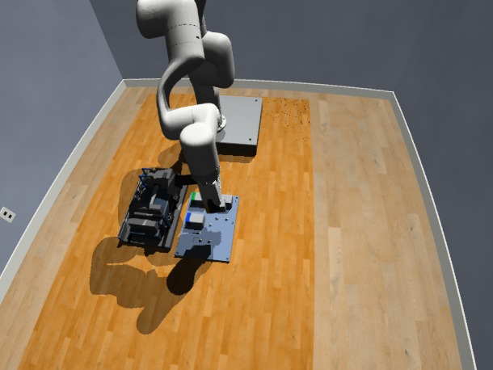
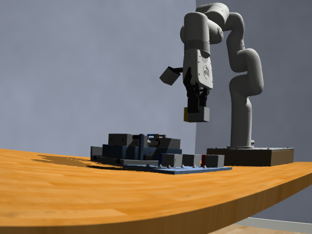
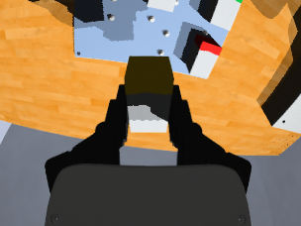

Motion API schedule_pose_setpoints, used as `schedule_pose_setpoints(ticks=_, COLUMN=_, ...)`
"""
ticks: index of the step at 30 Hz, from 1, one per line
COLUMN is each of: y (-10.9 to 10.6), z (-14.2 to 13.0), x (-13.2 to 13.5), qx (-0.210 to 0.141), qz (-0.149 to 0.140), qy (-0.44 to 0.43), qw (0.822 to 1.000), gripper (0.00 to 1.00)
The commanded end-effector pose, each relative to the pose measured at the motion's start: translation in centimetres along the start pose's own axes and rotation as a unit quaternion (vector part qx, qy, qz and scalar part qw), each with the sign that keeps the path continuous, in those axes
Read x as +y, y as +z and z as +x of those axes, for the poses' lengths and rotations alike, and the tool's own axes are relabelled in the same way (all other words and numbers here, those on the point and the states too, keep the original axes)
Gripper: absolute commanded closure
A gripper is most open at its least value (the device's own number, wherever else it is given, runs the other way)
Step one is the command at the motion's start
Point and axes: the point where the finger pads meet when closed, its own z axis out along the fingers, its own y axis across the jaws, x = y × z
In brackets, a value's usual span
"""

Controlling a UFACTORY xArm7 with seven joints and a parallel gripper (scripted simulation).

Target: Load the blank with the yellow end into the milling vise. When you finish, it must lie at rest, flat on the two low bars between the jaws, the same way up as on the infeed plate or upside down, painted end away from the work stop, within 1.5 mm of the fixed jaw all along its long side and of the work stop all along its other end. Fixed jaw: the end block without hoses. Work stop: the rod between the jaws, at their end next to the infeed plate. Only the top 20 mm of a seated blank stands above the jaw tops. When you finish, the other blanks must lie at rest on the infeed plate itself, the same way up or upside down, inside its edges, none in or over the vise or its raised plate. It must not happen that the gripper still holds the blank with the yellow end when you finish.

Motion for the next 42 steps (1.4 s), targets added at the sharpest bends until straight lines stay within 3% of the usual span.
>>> schedule_pose_setpoints(ticks=1, y=-0.2, z=0.0, x=-0.2, qx=0.003, qz=0.002, qy=0.030, qw=1.000, gripper=1.00)
schedule_pose_setpoints(ticks=23, y=-0.2, z=0.0, x=-0.2, qx=0.003, qz=0.002, qy=0.098, qw=0.995, gripper=1.00)
schedule_pose_setpoints(ticks=33, y=0.0, z=5.0, x=0.3, qx=0.003, qz=0.002, qy=0.098, qw=0.995, gripper=1.00)
schedule_pose_setpoints(ticks=42, y=0.0, z=6.0, x=0.3, qx=0.003, qz=0.002, qy=0.099, qw=0.995, gripper=1.00)
